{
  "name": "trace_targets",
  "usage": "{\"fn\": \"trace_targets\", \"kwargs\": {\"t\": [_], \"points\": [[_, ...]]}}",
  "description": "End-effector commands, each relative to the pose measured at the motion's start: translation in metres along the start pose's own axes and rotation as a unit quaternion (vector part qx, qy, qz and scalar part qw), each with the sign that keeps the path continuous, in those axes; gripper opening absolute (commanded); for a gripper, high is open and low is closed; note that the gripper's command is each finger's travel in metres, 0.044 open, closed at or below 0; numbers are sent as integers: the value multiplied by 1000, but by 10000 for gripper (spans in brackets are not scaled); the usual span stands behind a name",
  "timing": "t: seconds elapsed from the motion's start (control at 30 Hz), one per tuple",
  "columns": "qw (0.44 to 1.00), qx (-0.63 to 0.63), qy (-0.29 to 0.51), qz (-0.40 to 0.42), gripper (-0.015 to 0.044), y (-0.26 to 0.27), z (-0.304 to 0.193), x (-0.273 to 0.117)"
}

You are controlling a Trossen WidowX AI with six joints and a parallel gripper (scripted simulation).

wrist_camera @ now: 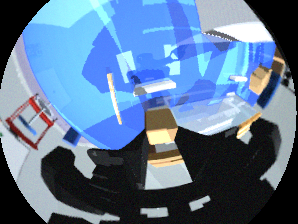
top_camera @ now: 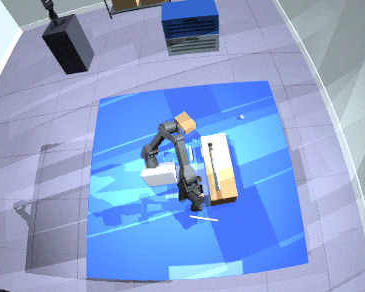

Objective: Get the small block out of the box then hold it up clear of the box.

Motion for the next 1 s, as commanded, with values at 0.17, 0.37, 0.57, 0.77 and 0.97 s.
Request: {"fn": "trace_targets", "kwargs": {"t": [0.17, 0.37, 0.57, 0.77, 0.97], "points": [[997, 63, 11, 31, 0, -23, 2, -30], [993, 106, 21, 50, 0, -38, 5, -48], [986, 150, 32, 69, 0, -54, 11, -64], [976, 193, 46, 86, 0, -69, 19, -78], [968, 225, 58, 99, 0, -80, 26, -88]]}}
Point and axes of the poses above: the point midway between the two fingers, 35 mm back from their tips, its own x axis out along the fingers, its own y axis across the jaws, z = x × y, the point moved 8 cm from there along -x, back along the fingers, and after that the axes turned 10 degrees about x, right-handed, at the moved point
